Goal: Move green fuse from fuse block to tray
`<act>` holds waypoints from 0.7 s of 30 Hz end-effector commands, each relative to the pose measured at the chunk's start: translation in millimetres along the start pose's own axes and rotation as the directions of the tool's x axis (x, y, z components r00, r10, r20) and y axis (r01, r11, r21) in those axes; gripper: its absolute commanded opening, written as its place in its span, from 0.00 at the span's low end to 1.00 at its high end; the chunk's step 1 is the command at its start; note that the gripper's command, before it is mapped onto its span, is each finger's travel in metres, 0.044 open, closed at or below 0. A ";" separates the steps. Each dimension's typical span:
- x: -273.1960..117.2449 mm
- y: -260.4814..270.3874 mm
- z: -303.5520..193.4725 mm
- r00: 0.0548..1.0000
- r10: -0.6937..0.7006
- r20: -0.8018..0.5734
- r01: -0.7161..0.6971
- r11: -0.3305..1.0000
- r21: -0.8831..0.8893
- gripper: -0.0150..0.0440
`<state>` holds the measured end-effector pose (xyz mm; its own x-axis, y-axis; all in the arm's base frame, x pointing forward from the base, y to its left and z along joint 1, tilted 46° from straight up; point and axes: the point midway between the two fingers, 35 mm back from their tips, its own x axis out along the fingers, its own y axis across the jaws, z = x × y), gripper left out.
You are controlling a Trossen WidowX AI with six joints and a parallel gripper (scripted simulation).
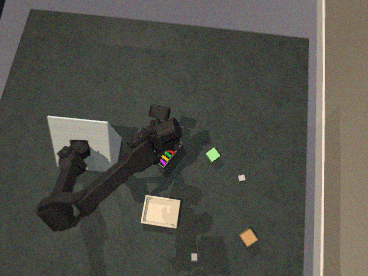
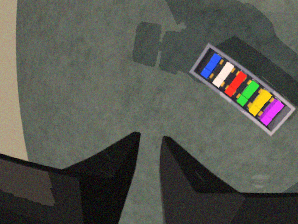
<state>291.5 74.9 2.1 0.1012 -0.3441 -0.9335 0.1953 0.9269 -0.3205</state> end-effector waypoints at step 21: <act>66.6 -75.6 26.7 0.897 -0.440 -0.045 0.422 0.819 0.389 0.36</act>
<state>309.3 -19.8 -29.8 -0.0403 -0.7066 -0.7064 0.5772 0.5607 -0.5937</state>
